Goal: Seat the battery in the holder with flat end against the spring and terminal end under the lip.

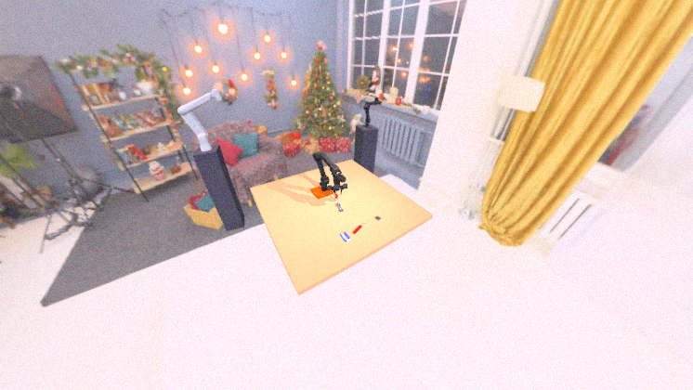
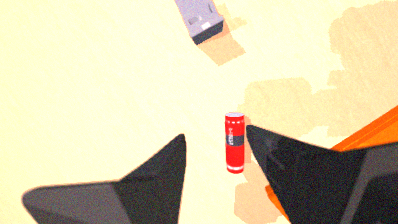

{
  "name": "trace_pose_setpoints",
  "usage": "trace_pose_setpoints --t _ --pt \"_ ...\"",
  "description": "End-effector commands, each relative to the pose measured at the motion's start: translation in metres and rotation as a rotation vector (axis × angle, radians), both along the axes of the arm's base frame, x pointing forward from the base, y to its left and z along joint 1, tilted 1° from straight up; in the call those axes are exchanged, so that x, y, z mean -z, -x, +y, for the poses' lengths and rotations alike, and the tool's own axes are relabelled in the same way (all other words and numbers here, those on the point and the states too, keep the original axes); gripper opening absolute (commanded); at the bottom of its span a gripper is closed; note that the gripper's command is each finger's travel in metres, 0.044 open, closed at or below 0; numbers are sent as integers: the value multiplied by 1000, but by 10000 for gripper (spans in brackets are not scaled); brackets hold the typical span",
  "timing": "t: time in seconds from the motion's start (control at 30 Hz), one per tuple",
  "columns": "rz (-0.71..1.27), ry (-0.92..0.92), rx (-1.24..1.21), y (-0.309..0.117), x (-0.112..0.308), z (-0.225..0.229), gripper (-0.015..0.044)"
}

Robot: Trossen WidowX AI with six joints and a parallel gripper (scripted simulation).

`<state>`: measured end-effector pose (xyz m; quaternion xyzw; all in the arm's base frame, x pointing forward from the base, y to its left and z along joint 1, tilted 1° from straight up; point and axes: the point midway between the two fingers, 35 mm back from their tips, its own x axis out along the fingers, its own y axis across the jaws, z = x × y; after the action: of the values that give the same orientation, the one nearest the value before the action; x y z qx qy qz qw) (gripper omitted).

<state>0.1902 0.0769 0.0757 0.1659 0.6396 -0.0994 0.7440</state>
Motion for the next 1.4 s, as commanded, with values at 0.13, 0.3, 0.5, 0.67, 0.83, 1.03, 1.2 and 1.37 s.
trace_pose_setpoints --t 0.13,0.3,0.5,0.67,0.83,1.03,1.2,1.37 --pt "167 65 58 30 5 -2 222" --pt "167 65 58 30 7 -2 222" --pt "167 65 58 29 17 -2 222" --pt "167 65 58 29 25 -1 222" --pt "167 65 58 29 34 -1 222" --pt "167 65 58 29 43 -2 222" --pt "167 65 58 30 51 -2 222" --pt "167 65 58 30 55 -2 196"
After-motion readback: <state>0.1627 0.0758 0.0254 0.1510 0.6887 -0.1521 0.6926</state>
